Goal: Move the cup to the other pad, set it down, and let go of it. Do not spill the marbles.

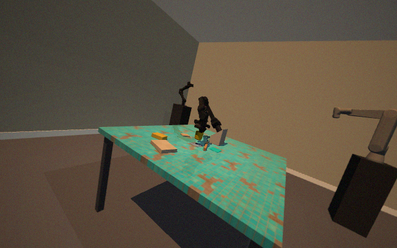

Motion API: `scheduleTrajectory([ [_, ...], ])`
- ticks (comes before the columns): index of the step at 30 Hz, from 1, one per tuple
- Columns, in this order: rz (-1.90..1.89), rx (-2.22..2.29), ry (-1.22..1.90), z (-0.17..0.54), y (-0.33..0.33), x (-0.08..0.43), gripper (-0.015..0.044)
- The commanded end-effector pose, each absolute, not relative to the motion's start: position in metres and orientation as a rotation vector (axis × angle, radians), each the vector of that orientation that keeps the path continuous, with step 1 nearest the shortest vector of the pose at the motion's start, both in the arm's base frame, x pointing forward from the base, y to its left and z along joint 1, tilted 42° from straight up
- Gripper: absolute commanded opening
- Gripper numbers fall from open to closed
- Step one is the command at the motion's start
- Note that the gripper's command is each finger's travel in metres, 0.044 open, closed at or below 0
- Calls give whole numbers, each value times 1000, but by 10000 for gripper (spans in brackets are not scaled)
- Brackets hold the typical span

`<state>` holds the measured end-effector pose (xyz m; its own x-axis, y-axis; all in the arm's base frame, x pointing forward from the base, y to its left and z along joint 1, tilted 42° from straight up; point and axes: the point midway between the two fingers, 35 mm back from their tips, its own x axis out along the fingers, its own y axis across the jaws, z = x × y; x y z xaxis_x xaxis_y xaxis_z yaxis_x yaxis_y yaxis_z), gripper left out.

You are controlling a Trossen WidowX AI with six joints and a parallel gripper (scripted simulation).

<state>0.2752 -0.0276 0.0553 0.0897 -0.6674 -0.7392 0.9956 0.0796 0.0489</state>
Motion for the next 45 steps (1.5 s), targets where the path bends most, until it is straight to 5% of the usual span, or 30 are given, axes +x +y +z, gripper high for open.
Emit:
scheduleTrajectory([
  [1, -1376, 658, 634, 50, -22, 272, 0],
  [45, -1376, 664, 641, -13, 50, 228, 0],
])
